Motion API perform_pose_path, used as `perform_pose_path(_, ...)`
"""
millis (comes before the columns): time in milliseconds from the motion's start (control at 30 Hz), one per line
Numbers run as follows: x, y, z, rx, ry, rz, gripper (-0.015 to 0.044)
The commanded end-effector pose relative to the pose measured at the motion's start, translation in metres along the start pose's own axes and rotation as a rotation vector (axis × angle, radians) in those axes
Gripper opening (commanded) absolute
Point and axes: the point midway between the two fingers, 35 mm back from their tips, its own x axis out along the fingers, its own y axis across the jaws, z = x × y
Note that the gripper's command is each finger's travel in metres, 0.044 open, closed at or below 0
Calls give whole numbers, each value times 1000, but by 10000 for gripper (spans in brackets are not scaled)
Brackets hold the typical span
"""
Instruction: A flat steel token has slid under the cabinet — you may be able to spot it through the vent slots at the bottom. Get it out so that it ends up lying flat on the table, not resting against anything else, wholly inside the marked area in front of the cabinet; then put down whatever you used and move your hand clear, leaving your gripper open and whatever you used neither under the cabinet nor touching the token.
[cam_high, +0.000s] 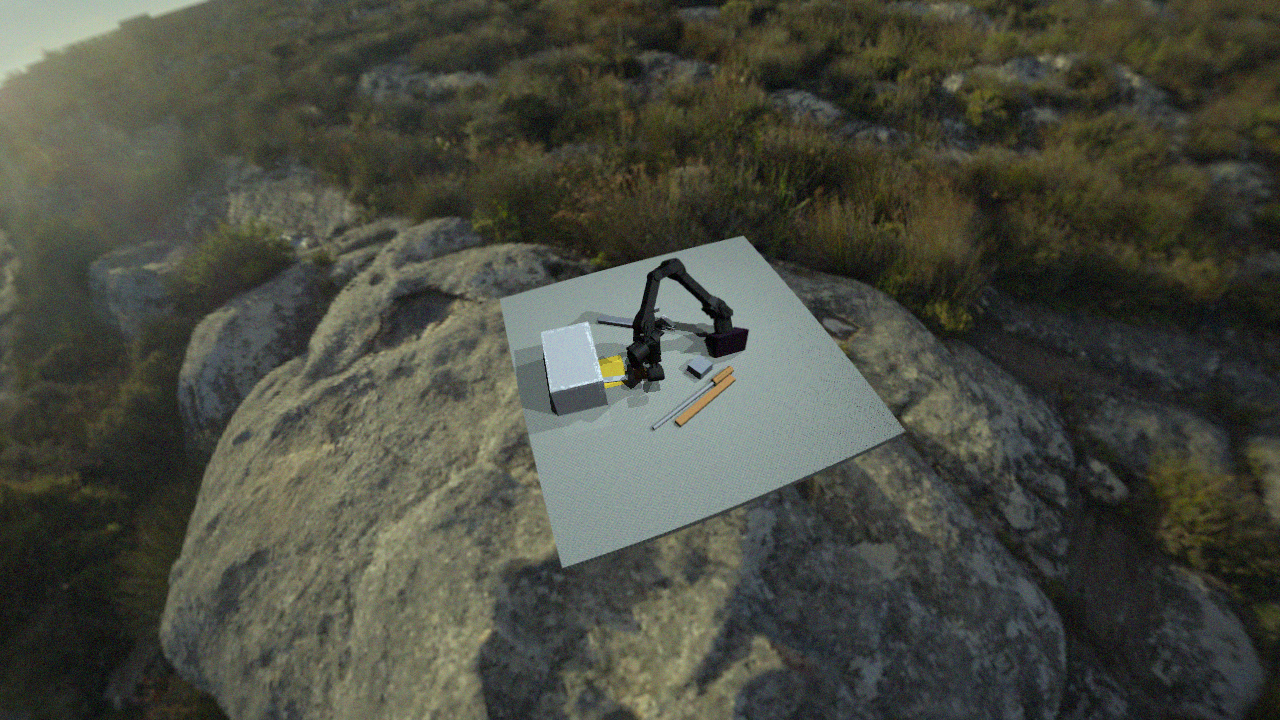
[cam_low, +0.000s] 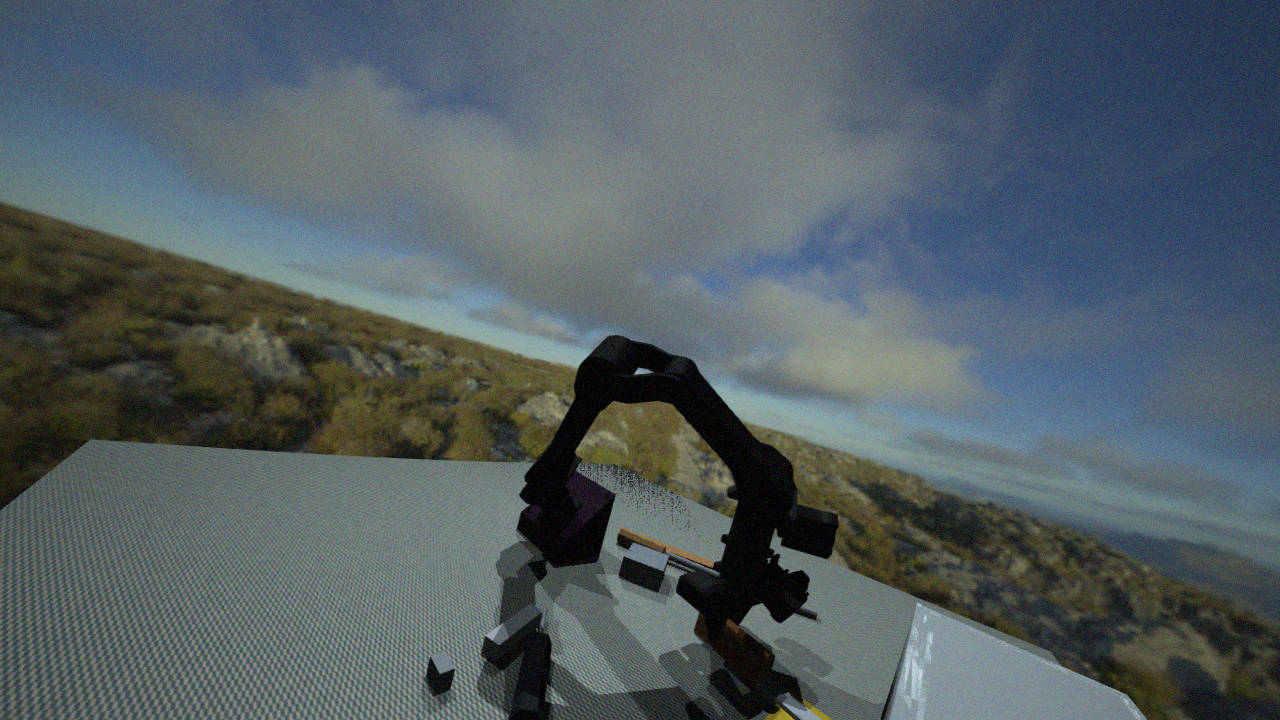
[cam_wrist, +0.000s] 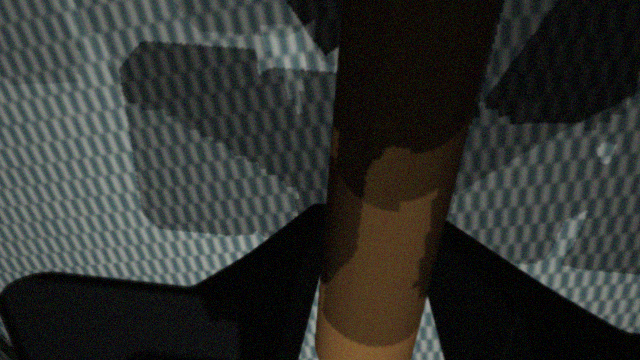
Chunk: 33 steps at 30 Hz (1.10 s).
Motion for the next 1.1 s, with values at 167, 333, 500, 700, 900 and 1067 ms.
perform_pose_path(167,0,0,14,2,-1,3,0)
perform_pose_path(333,0,0,19,2,-1,3,0)
perform_pose_path(500,0,-1,25,2,-2,3,0)
perform_pose_path(700,-1,-1,31,2,-2,3,0)
perform_pose_path(900,-1,-1,37,3,-2,3,0)
perform_pose_path(1067,-1,-1,43,3,-3,3,0)
